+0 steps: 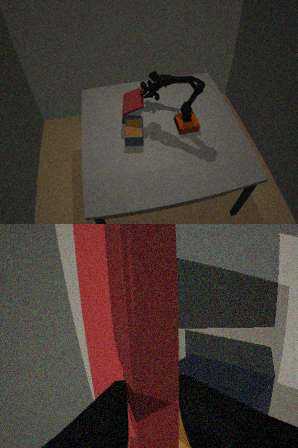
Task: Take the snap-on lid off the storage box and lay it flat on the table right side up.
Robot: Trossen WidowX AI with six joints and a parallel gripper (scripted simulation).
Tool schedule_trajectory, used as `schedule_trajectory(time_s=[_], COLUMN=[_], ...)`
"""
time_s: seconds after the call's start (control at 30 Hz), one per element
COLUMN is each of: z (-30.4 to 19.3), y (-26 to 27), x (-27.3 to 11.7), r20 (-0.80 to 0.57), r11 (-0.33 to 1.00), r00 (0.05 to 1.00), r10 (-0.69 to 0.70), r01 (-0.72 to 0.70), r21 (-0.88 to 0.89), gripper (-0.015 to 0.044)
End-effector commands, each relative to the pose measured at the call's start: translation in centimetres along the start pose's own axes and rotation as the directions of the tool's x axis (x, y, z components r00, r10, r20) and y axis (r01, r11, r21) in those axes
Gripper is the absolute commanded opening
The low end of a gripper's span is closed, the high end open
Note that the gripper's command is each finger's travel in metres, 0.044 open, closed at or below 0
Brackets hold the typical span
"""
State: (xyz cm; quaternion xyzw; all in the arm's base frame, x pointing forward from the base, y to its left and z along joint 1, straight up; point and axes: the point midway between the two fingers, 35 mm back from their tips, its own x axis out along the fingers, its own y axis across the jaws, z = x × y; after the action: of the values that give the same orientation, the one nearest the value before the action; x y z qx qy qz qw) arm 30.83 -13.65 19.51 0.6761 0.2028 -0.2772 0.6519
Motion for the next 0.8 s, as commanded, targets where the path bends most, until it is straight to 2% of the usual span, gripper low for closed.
schedule_trajectory(time_s=[0.0,0.77], z=[0.7,5.3], y=[0.6,0.5], x=[-0.3,-0.5], r20=[0.001,0.004], r11=[1.000,1.000], r00=[1.000,1.000], r10=[0.019,0.018], r01=[-0.019,-0.018], r21=[-0.012,-0.015], gripper=[0.0000,0.0000])
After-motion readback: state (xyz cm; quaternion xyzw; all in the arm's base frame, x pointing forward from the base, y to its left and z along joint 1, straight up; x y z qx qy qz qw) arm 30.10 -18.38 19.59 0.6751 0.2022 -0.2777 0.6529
